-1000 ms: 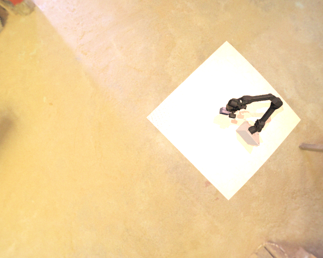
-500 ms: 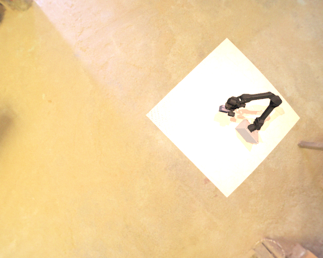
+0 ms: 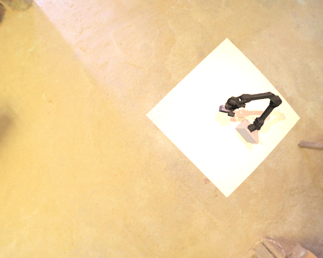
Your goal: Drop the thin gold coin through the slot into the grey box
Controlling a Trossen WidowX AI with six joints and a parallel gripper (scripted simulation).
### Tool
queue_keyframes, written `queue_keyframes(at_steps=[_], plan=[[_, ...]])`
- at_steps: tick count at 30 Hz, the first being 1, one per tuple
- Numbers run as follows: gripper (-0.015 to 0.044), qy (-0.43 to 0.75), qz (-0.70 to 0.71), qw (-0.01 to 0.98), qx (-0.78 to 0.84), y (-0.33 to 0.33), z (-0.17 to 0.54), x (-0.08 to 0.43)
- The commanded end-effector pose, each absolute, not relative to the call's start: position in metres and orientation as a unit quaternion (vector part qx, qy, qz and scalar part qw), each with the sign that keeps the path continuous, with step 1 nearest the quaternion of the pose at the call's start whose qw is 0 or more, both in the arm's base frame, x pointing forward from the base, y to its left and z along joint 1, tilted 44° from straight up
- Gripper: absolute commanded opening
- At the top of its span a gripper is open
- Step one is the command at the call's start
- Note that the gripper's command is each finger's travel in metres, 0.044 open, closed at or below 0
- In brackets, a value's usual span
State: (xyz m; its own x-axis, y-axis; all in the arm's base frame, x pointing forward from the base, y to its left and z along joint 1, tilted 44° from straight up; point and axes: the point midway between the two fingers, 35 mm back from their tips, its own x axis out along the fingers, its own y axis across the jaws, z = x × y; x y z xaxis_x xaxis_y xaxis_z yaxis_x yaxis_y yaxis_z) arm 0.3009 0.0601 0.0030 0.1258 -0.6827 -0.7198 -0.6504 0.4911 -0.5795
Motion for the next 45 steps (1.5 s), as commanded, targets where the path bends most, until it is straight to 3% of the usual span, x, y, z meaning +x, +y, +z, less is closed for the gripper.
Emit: queue_keyframes(at_steps=[1,42,45], plan=[[0.0,0.661,-0.016,0.557,-0.503,0.058,0.002,0.301],[0.0,0.661,-0.015,0.555,-0.504,0.047,-0.011,0.303],[0.0079,0.66,-0.015,0.559,-0.502,0.049,-0.009,0.303]])
